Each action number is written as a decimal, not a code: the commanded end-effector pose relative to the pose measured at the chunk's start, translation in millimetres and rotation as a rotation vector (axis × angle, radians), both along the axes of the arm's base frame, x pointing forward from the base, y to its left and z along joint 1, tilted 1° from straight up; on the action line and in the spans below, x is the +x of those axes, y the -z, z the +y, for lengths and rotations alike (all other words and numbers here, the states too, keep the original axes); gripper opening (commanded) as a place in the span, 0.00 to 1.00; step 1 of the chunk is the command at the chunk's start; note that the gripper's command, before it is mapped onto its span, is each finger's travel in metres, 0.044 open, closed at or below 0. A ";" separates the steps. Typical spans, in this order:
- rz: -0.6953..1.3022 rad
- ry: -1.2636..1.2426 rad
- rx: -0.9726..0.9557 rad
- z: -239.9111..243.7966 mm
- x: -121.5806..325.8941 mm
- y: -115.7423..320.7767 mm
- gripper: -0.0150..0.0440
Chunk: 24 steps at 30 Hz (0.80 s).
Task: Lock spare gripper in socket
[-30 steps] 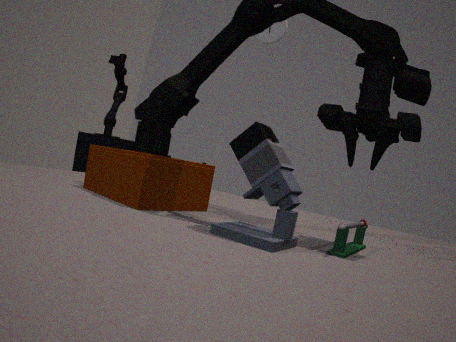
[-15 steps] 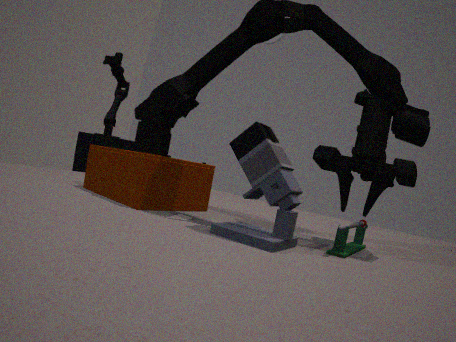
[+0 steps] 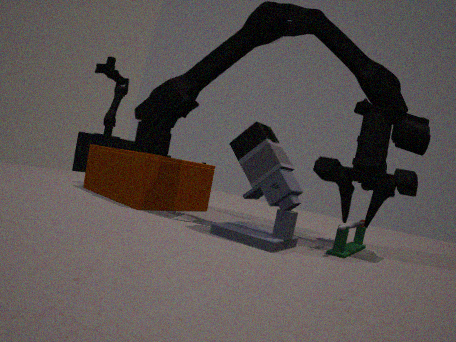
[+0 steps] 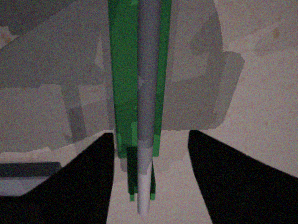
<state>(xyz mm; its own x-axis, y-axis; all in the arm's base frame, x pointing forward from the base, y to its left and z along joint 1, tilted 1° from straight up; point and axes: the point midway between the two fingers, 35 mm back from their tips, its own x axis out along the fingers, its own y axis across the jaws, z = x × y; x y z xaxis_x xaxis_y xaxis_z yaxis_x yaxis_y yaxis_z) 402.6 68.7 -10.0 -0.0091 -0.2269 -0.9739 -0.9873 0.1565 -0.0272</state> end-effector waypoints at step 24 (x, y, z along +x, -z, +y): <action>0.011 0.000 -0.008 0.0 -2.2 35.4 0.56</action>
<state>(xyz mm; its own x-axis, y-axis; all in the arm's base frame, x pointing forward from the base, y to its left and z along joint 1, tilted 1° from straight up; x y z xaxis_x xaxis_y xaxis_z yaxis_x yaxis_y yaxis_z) 401.7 69.5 -43.1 -0.0161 -0.2288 -0.9733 -0.9879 0.1539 -0.0199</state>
